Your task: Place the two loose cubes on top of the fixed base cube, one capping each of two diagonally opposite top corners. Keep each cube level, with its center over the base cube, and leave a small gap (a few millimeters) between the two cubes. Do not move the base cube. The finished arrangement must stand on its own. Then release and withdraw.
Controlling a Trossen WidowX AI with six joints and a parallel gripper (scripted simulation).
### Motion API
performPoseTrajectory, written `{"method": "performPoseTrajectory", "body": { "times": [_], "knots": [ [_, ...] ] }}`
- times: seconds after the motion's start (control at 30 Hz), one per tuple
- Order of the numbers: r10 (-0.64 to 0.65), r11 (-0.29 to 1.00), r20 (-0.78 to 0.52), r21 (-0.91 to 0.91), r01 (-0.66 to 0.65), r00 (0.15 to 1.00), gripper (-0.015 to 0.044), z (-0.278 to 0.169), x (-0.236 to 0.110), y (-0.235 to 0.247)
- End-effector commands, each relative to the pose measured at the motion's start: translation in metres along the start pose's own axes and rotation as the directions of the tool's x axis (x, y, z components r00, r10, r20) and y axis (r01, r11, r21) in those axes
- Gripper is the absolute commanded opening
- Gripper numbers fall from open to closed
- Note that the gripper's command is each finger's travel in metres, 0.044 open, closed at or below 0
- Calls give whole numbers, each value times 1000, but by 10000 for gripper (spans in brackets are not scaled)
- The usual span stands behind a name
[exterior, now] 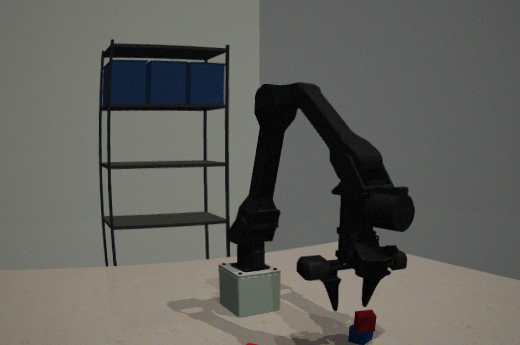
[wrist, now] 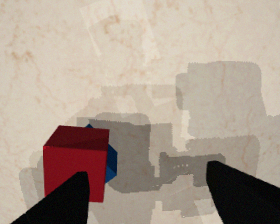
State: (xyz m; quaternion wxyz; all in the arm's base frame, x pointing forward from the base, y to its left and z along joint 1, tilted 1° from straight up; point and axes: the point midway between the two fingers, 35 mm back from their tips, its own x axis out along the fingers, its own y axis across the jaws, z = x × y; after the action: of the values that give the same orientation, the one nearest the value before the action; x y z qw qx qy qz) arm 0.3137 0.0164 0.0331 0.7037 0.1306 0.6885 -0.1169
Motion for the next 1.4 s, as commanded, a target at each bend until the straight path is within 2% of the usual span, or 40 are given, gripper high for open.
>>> {"method": "performPoseTrajectory", "body": {
  "times": [0.0,0.37,0.73,1.03,1.1,1.27,1.37],
  "knots": [
    [-5,993,11,-114,6,1000,265,7,-9,-29],
    [-9,889,11,-458,13,1000,265,15,-22,-100],
    [-10,666,10,-746,14,1000,265,6,-35,-168],
    [-10,629,9,-777,14,1000,265,4,-37,-177],
    [-10,629,9,-777,14,1000,265,5,-30,-177],
    [-10,629,9,-777,13,1000,265,5,19,-177],
    [-10,629,9,-777,13,1000,265,4,25,-177]
  ]
}}
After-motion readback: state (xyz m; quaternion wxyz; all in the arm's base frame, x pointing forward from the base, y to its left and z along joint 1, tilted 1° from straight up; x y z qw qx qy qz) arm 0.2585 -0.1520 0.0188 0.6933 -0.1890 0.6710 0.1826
